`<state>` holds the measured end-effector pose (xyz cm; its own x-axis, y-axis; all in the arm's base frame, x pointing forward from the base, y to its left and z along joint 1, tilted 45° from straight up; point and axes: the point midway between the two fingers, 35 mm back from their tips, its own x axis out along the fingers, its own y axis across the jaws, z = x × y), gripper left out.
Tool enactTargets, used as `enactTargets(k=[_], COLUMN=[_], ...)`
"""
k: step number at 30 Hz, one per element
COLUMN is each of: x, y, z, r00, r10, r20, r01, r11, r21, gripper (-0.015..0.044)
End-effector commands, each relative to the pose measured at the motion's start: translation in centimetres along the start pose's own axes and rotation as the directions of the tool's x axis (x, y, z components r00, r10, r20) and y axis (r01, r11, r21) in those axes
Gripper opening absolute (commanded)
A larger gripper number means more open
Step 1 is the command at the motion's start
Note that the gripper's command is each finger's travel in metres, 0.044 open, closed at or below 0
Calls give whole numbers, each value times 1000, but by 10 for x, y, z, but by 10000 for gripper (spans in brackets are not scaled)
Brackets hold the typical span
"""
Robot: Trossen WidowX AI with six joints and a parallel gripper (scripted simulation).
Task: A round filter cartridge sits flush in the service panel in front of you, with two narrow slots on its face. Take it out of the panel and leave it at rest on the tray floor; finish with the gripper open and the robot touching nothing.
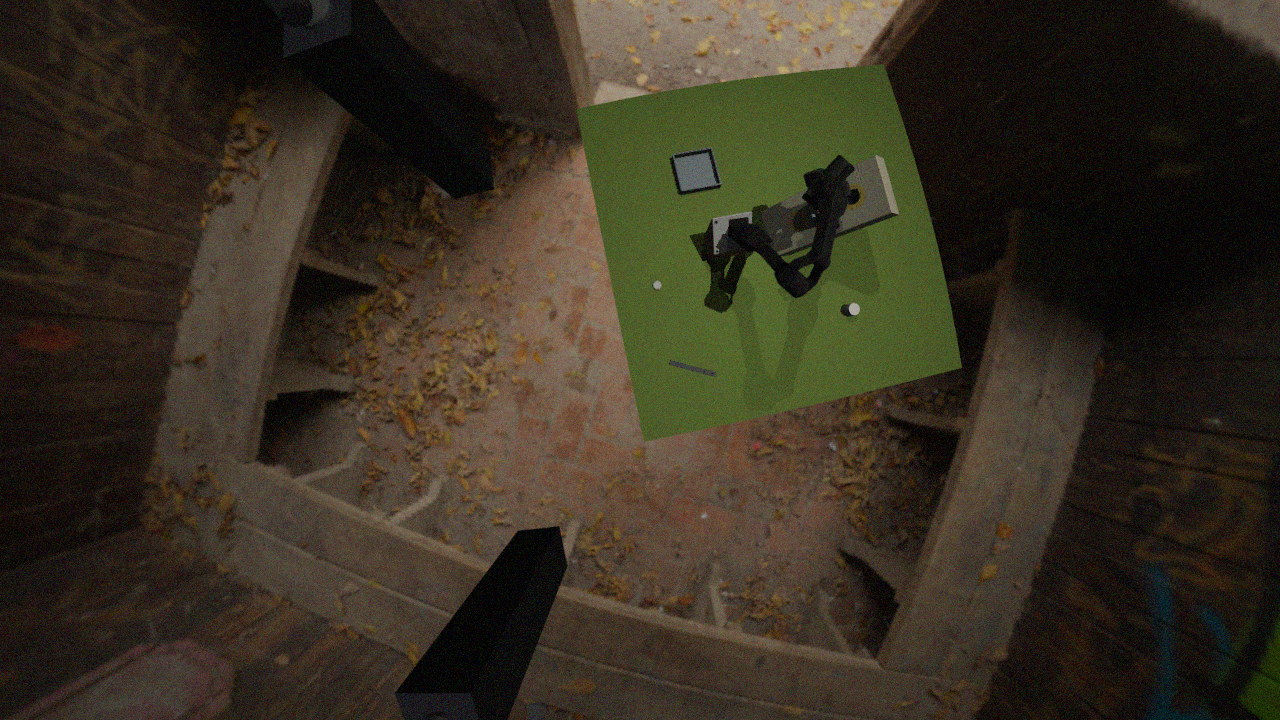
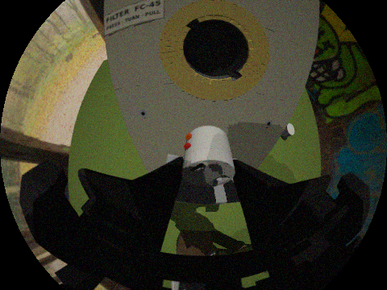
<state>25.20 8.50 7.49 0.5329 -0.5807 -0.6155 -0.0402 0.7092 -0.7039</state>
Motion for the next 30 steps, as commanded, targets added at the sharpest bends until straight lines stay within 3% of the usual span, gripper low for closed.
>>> enactTargets(k=[1,19,30], x=[-6,-94,-91], y=[0,2,44], z=[13,16,19], r00=[1000,1000,1000], r10=[0,4,6], r20=[10,6,7], r01=[-1,-4,-6], r11=[1000,1000,1000], r21=[10,7,9], gripper=[0,0,0])
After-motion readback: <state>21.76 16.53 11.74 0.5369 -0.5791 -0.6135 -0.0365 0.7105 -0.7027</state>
